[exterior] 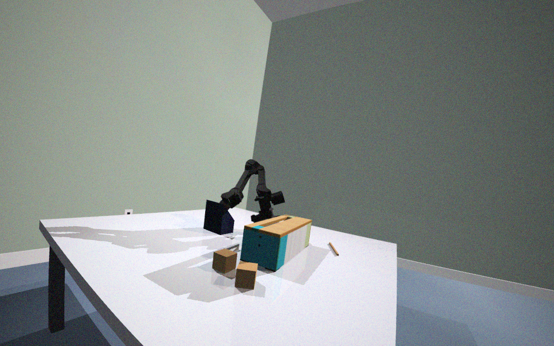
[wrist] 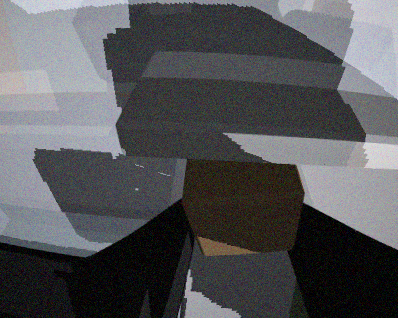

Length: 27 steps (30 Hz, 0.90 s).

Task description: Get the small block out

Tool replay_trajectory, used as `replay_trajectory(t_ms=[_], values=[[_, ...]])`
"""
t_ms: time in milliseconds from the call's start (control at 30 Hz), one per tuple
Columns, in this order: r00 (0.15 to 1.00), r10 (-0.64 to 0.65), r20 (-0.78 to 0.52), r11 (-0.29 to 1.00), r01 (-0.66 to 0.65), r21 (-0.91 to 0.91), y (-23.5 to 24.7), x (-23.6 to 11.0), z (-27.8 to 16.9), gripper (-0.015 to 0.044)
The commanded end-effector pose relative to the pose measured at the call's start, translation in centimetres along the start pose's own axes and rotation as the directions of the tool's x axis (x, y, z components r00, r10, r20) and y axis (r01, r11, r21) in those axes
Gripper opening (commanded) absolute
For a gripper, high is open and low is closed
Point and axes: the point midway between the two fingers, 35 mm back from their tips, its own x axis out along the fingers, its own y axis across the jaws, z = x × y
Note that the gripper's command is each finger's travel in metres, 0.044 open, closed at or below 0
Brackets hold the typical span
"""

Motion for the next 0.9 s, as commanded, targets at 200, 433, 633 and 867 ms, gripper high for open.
replay_trajectory(t_ms=[200, 433, 633, 867], values=[[1.0, 0.009, 0.008, 1.0, -0.009, 0.004, 0.3, -1.7, -0.9, 0.0], [1.0, 0.005, 0.003, 1.0, -0.005, -0.001, 0.1, -4.9, -2.4, 0.0], [1.0, 0.002, 0.001, 1.0, -0.002, 0.006, 0.0, -5.7, -2.6, 0.0], [1.0, -0.001, 0.009, 0.967, -0.002, 0.256, 0.1, -6.1, -2.6, 0.0]])
